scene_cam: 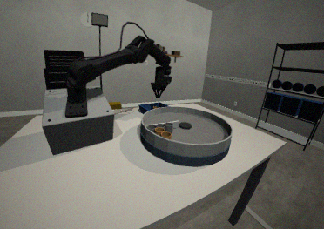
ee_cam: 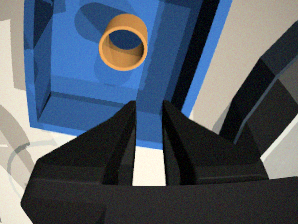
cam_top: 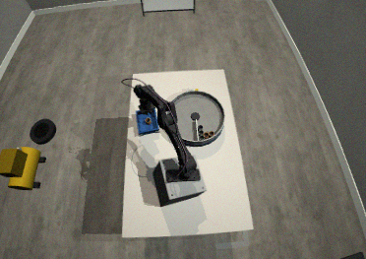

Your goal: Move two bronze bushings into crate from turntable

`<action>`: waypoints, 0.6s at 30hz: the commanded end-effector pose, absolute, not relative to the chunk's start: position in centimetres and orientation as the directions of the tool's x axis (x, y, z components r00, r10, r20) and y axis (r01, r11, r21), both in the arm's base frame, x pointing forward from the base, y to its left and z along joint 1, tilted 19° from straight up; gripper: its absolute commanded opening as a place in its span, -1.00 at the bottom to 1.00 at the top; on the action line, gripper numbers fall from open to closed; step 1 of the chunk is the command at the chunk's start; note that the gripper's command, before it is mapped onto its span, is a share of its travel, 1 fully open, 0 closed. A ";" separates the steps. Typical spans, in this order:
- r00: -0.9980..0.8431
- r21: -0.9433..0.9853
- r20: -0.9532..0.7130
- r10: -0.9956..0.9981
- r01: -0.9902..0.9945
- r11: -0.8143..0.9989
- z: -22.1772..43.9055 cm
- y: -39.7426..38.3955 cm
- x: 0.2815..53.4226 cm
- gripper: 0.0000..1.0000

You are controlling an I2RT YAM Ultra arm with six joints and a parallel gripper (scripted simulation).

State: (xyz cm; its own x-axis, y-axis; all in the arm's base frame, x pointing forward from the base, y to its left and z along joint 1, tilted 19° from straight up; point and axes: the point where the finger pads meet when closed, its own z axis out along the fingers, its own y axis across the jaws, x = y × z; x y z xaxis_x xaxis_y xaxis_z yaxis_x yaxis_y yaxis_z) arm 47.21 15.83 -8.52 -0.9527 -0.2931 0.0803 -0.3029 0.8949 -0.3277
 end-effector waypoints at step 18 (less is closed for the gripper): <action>-0.949 -0.315 0.025 -0.315 -0.306 0.898 -6.5 17.9 47.9 -0.70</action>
